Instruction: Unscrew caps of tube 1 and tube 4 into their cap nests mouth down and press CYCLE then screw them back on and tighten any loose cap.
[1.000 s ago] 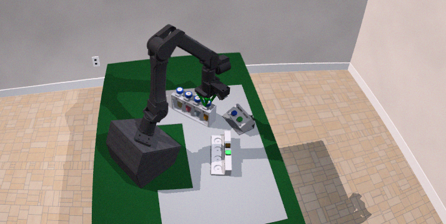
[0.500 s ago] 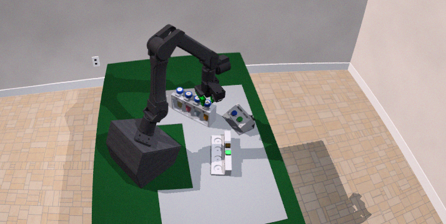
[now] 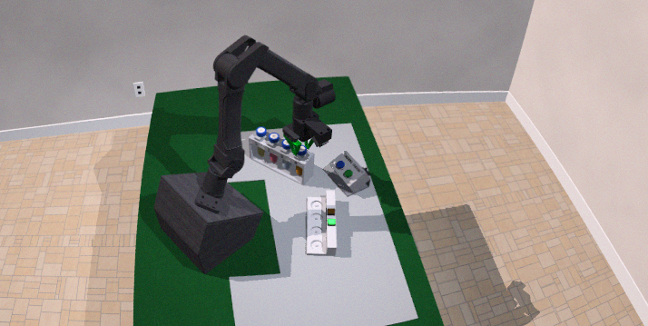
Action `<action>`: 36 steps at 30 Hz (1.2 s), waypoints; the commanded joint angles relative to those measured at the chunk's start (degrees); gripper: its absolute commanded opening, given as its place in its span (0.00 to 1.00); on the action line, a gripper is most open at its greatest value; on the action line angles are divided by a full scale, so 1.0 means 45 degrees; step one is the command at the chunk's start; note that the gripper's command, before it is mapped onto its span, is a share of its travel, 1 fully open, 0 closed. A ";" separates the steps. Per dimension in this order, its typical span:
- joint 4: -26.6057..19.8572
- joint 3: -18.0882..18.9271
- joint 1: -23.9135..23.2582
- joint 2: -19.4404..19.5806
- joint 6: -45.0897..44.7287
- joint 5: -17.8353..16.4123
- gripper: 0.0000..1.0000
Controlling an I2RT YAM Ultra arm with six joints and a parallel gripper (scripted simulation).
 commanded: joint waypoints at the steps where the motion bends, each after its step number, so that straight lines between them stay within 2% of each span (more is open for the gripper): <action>1: -0.0012 0.0051 -0.0003 -0.0066 -0.2826 0.0008 0.49; 3: -0.0011 0.0050 -0.0005 -0.0067 -0.4761 0.0006 0.49; 4: -0.0012 0.0051 -0.0002 -0.0066 -0.4947 0.0008 0.49; 5: -0.0011 0.0050 0.0001 -0.0066 -0.6005 0.0009 0.49; 6: -0.0012 0.0051 -0.0003 -0.0066 -0.6009 0.0007 0.49; 10: -0.0011 0.0051 0.0001 -0.0067 -0.9189 0.0009 0.49; 13: -0.0011 0.0051 -0.0005 -0.0066 -0.9193 0.0006 0.49; 16: -0.0011 0.0053 -0.0006 -0.0064 -1.2369 0.0006 0.49; 17: -0.0011 0.0054 -0.0011 -0.0063 -1.2382 0.0003 0.49; 19: -0.0011 0.0054 -0.0016 -0.0063 -1.4287 0.0000 0.49; 20: -0.0011 0.0056 -0.0015 -0.0062 -1.4507 0.0001 0.49; 21: -0.0011 0.0056 -0.0014 -0.0061 -1.5567 0.0001 0.49; 22: -0.0012 0.0057 -0.0019 -0.0060 -1.5572 -0.0002 0.49; 24: -0.0011 0.0058 -0.0024 -0.0059 -1.7500 -0.0005 0.49; 25: -0.0012 0.0059 -0.0023 -0.0058 -1.7697 -0.0004 0.49; 26: -0.0012 0.0059 -0.0022 -0.0058 -1.8758 -0.0004 0.49; 27: -0.0012 0.0060 -0.0028 -0.0057 -1.8763 -0.0007 0.49; 28: -0.0012 0.0061 -0.0027 -0.0056 -1.9823 -0.0006 0.49; 30: -0.0012 0.0061 -0.0027 -0.0056 -1.9823 -0.0006 0.49; 33: -0.0012 0.0062 -0.0032 -0.0055 -2.2834 -0.0010 0.49; 34: -0.0013 0.0063 -0.0030 -0.0054 -2.3008 -0.0008 0.49; 35: -0.0012 0.0064 -0.0027 -0.0053 -2.4067 -0.0007 0.49; 36: -0.0013 0.0065 -0.0031 -0.0053 -2.4071 -0.0009 0.49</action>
